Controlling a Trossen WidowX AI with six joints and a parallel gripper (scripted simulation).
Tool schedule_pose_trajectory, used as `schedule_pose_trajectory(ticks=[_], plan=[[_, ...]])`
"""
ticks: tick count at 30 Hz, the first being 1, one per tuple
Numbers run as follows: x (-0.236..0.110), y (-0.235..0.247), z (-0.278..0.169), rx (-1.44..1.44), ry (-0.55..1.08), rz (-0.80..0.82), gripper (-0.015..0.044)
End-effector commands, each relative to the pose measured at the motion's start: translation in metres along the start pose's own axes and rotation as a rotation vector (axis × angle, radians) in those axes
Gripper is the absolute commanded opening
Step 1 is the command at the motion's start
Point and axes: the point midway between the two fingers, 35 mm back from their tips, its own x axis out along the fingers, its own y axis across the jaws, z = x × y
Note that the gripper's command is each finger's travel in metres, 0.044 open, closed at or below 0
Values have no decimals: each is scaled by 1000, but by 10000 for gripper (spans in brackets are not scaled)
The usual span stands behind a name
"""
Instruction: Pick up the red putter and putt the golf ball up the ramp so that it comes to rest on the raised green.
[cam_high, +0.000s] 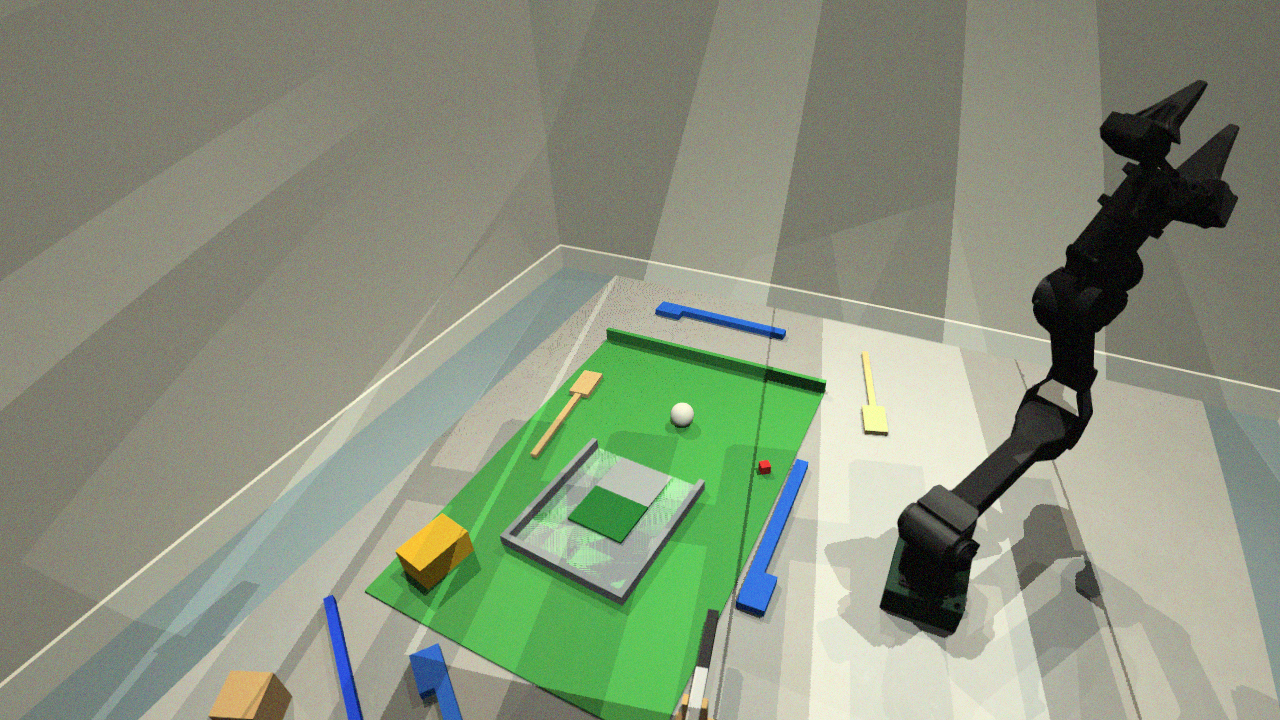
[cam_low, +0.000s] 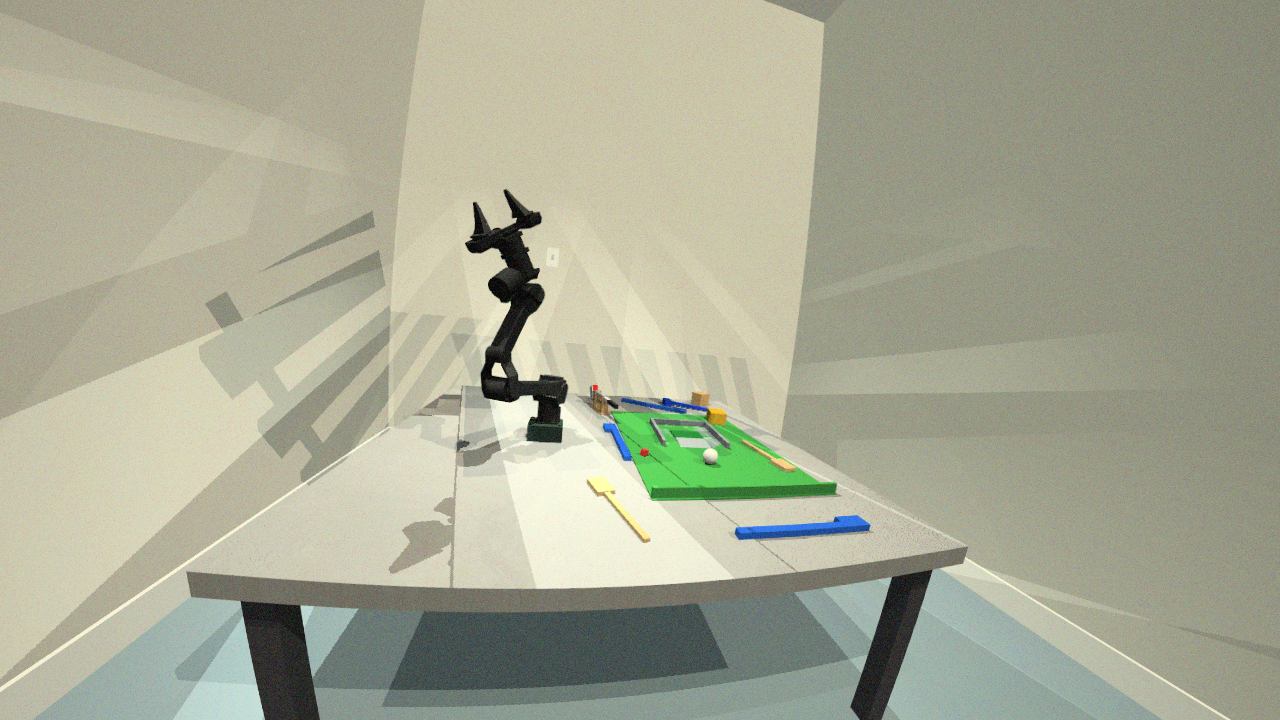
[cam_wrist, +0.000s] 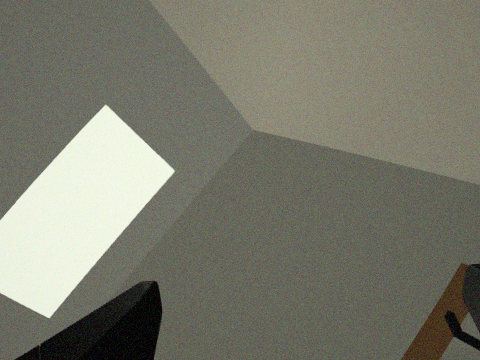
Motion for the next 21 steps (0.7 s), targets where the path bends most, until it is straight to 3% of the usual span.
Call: schedule_pose_trajectory(ticks=[1, 5, 11, 21], plan=[[0, 1, 1, 1, -2, 4, 426], [-2, 30, 15, 37, -38, 90, 440], [-21, 114, 55, 131, -130, 354, 440], [-102, 253, 115, 246, -235, 852, 440]])
